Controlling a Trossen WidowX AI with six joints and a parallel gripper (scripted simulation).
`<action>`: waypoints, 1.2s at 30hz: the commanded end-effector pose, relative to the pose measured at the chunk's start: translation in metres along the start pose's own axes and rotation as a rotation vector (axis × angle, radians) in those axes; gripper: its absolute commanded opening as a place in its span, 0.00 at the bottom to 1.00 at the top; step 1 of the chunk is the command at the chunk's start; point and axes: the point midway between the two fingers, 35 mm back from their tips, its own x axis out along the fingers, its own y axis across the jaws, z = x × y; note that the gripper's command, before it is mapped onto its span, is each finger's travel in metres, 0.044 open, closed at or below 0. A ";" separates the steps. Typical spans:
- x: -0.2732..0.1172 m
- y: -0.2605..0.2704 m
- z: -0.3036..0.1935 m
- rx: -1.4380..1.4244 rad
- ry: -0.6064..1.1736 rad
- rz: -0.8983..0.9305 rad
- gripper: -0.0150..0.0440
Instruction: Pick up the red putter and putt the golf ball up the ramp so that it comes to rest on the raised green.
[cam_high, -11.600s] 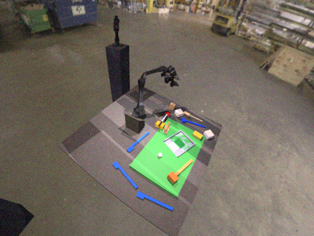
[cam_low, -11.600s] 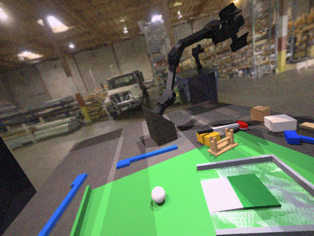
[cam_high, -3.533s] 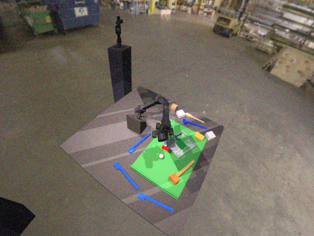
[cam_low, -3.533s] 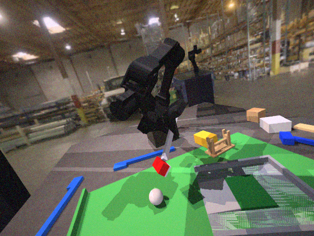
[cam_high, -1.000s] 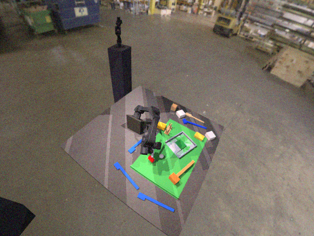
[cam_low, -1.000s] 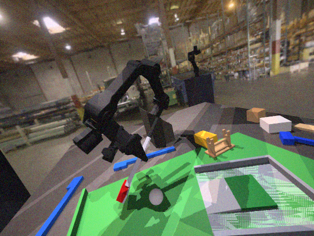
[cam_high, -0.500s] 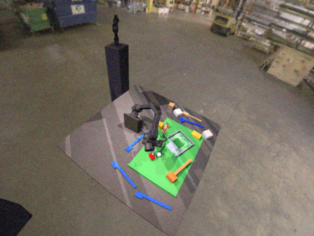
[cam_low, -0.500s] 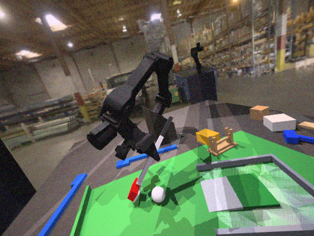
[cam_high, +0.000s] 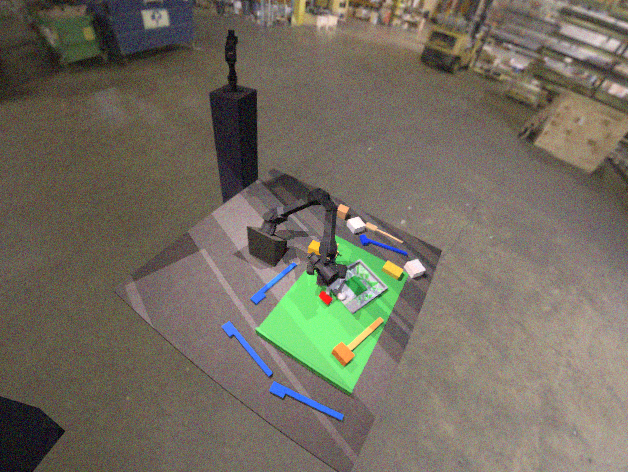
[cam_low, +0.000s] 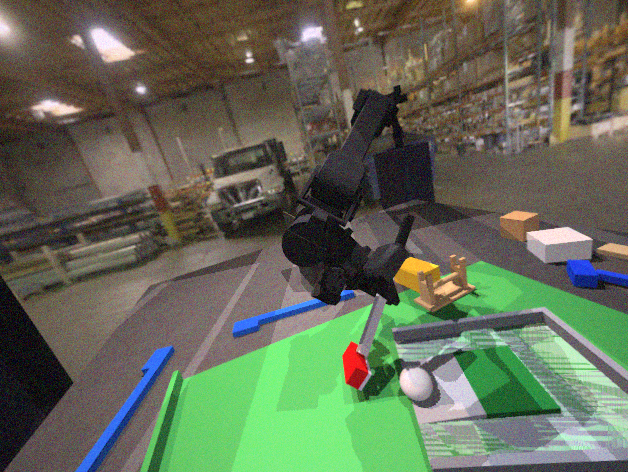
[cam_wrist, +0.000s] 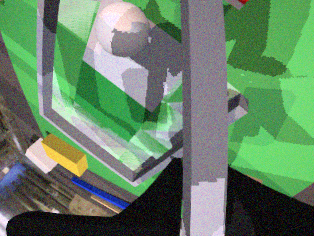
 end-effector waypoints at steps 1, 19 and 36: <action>-0.004 0.009 -0.012 0.006 0.008 0.012 0.25; -0.020 0.043 -0.052 -0.006 0.003 0.011 0.25; -0.020 0.043 -0.052 -0.006 0.003 0.011 0.25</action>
